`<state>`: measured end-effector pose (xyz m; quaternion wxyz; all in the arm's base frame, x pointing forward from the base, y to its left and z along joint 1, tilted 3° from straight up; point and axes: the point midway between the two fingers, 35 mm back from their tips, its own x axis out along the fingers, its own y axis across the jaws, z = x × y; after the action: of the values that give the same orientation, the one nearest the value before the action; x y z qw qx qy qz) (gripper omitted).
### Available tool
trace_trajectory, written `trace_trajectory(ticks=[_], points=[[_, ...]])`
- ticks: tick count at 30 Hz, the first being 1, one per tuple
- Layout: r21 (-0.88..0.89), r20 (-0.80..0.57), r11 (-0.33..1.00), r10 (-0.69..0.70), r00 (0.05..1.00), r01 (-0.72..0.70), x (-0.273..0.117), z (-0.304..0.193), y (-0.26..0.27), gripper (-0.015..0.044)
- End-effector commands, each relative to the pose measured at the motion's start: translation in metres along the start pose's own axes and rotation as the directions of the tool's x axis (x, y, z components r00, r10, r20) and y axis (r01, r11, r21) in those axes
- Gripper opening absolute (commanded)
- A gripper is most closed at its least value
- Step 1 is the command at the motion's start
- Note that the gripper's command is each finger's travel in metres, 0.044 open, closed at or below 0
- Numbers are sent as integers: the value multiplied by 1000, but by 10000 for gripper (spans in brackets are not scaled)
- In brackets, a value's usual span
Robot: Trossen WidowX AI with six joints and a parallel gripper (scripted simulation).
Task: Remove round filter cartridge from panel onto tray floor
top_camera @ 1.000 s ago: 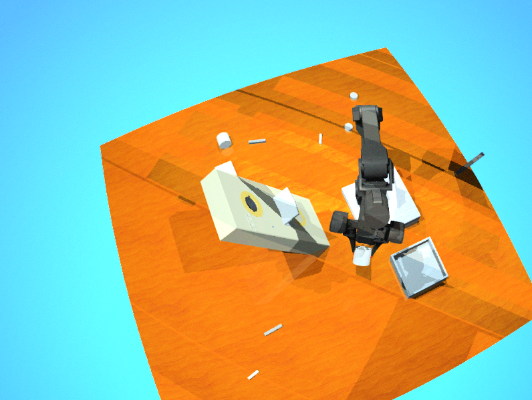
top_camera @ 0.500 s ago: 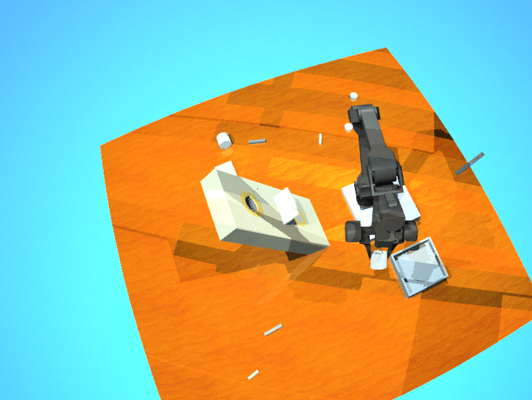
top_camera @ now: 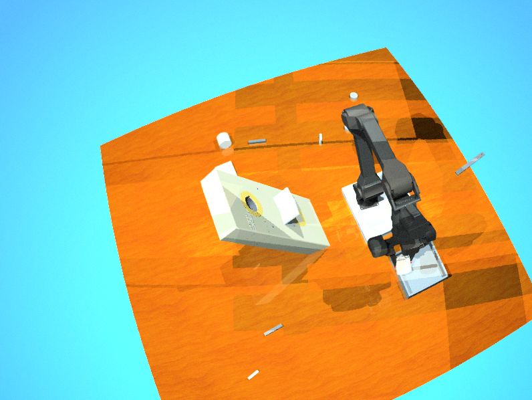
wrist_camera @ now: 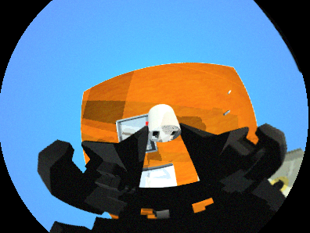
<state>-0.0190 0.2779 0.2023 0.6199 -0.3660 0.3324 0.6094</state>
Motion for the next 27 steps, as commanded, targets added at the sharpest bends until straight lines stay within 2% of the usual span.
trace_trajectory(ticks=[1,15,21,27], points=[[-74,3,996,47,999,-46,14,-9,23,0],[-294,-28,940,171,985,-172,52,-57,90,0],[-304,-30,936,177,984,-178,54,-60,93,0],[-304,-30,936,177,984,-178,76,-70,94,0]])
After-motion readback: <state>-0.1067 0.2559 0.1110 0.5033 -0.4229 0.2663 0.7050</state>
